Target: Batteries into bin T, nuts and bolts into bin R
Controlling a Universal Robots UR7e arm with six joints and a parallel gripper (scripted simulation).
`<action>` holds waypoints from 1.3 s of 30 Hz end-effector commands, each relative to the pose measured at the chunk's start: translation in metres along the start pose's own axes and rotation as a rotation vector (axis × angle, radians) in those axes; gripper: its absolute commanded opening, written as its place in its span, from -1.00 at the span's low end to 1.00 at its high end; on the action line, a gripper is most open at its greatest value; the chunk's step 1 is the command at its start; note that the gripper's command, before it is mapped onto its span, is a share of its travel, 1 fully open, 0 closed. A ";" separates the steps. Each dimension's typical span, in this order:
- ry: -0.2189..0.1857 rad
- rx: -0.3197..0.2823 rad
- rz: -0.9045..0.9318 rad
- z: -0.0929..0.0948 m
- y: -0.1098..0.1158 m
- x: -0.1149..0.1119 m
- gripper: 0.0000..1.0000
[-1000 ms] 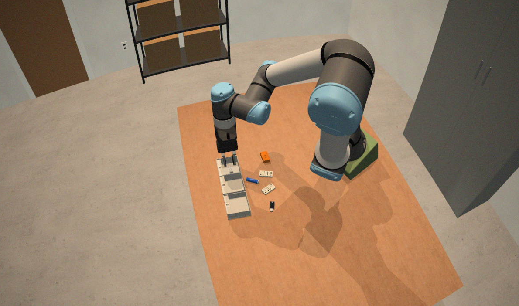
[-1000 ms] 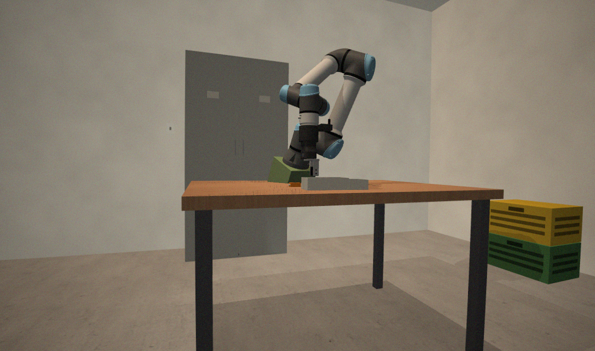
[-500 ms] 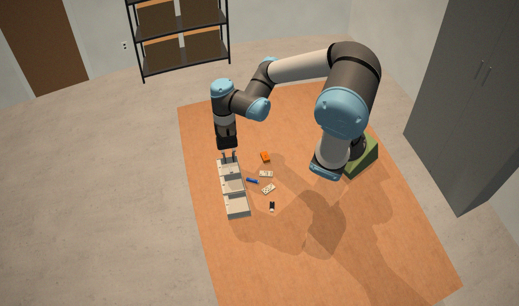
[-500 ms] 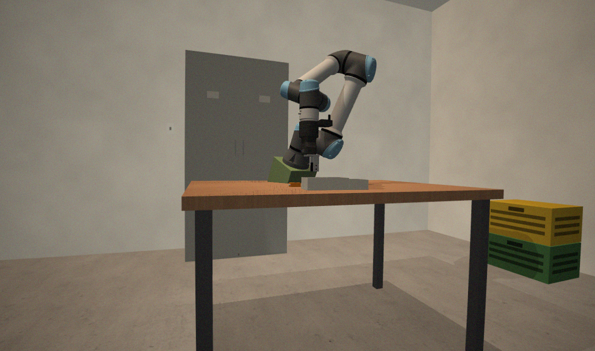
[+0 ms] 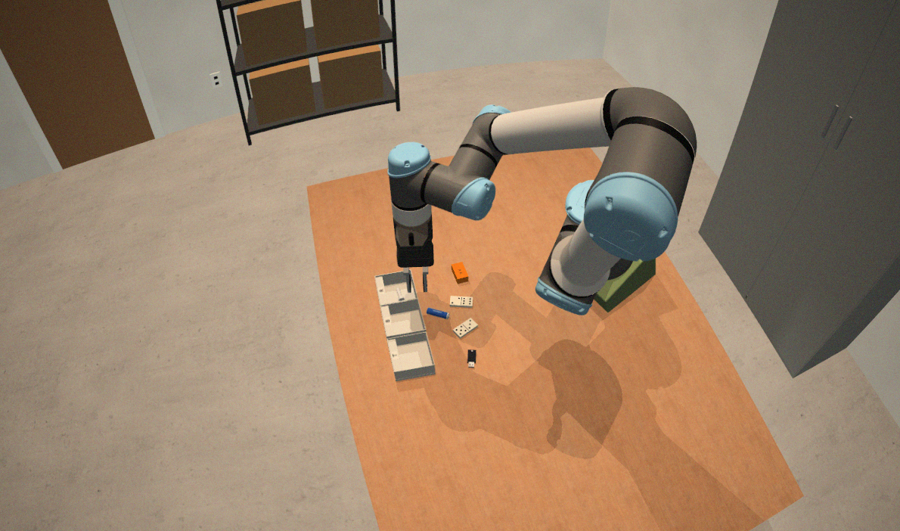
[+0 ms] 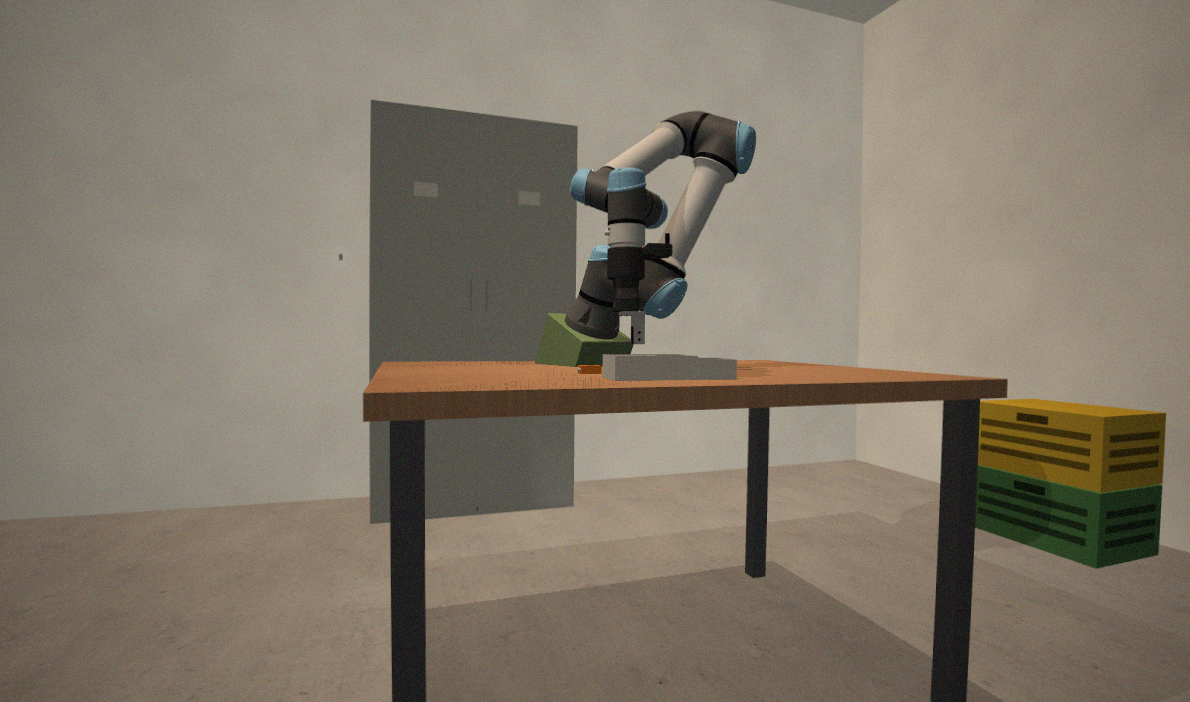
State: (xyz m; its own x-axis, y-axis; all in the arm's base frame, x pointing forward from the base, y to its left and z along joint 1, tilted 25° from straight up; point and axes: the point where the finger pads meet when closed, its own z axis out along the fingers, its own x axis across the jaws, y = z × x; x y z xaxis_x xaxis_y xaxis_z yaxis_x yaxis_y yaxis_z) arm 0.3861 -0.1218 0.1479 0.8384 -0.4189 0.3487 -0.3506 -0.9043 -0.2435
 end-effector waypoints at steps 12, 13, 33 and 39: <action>0.005 -0.002 0.371 -0.008 -0.023 -0.044 0.21; 0.006 -0.002 0.391 -0.008 -0.023 -0.044 0.21; 0.011 0.010 0.797 -0.008 -0.024 -0.044 0.21; 0.012 0.015 0.914 -0.008 -0.024 -0.044 0.21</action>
State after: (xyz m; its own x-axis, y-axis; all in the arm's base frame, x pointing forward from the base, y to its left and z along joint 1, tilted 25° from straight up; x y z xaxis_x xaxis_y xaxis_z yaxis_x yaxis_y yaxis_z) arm 0.3548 -0.0826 0.1466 0.3507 -0.9330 0.0811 -0.8294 -0.3496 -0.4357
